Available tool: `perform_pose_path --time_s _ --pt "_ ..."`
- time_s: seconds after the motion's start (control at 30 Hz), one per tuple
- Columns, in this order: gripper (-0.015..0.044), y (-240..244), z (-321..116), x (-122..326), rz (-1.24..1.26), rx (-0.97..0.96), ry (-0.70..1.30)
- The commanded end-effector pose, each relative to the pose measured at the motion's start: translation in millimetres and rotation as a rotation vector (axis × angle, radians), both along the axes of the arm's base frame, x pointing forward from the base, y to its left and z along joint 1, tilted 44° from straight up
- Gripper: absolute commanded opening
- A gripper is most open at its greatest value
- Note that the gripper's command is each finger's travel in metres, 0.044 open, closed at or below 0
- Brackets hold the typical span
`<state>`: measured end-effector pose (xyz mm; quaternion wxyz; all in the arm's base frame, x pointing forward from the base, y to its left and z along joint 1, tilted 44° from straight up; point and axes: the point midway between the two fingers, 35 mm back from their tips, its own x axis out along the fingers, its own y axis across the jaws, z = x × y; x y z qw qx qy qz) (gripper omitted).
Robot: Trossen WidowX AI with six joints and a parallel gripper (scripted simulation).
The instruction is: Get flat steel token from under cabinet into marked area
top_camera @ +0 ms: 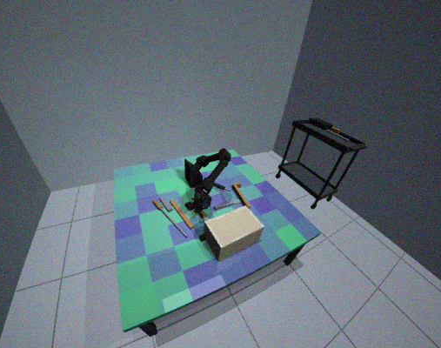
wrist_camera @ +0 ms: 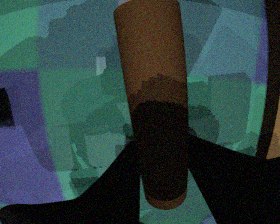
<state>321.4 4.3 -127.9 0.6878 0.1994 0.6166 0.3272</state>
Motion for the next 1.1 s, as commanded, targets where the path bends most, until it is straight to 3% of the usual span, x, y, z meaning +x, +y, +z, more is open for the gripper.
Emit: perform_pose_path --time_s 0.0,1.07 --pt "0.0000 0.3 0.7 6.1 -0.001 -0.002 -0.001" --pt "0.0000 4.5 6.5 41.8 -0.001 -0.001 -0.003"
